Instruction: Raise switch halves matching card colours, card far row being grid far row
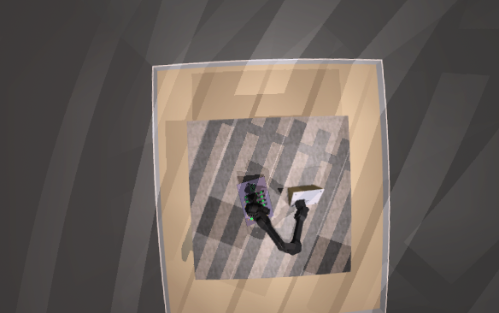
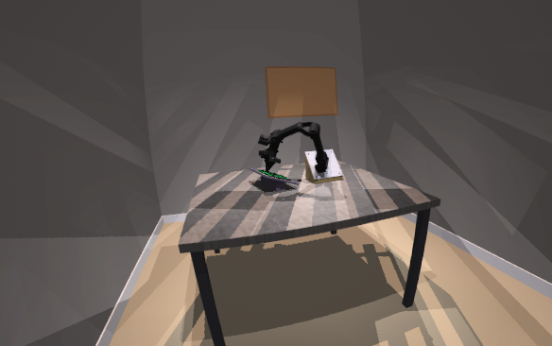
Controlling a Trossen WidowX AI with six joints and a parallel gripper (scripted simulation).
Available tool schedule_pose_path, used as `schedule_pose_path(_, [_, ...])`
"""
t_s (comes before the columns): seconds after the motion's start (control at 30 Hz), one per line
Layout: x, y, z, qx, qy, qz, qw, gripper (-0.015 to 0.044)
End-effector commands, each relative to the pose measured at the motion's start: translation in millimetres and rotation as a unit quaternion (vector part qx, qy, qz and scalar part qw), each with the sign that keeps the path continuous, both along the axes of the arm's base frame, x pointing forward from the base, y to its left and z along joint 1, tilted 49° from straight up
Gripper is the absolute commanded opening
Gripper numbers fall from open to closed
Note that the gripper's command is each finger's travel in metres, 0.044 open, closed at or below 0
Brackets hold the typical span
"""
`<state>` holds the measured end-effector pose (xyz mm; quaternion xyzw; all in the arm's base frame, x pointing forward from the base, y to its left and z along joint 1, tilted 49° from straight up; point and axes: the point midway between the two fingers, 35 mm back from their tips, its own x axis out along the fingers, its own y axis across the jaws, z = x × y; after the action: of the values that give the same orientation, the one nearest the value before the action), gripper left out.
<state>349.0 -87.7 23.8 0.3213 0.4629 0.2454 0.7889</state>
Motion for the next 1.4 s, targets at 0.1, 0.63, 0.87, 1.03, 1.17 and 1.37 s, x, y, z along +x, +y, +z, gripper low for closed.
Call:
schedule_pose_path(0.1, [0.5,0.9,-0.4,0.002,0.000,-0.001,1.000,0.0000])
schedule_pose_path(0.63, [1.4,2.4,-1.6,0.002,0.000,-0.001,1.000,0.0000])
schedule_pose_path(0.87, [1.8,3.0,-2.1,0.002,0.000,-0.001,1.000,0.0000])
schedule_pose_path(1.03, [2.1,3.5,-2.5,0.002,0.000,-0.001,1.000,0.0000])
schedule_pose_path(1.17, [2.4,3.9,-2.8,0.002,0.000,-0.001,1.000,0.0000])
schedule_pose_path(1.37, [2.7,4.5,-3.3,0.002,0.000,-0.001,1.000,0.0000])
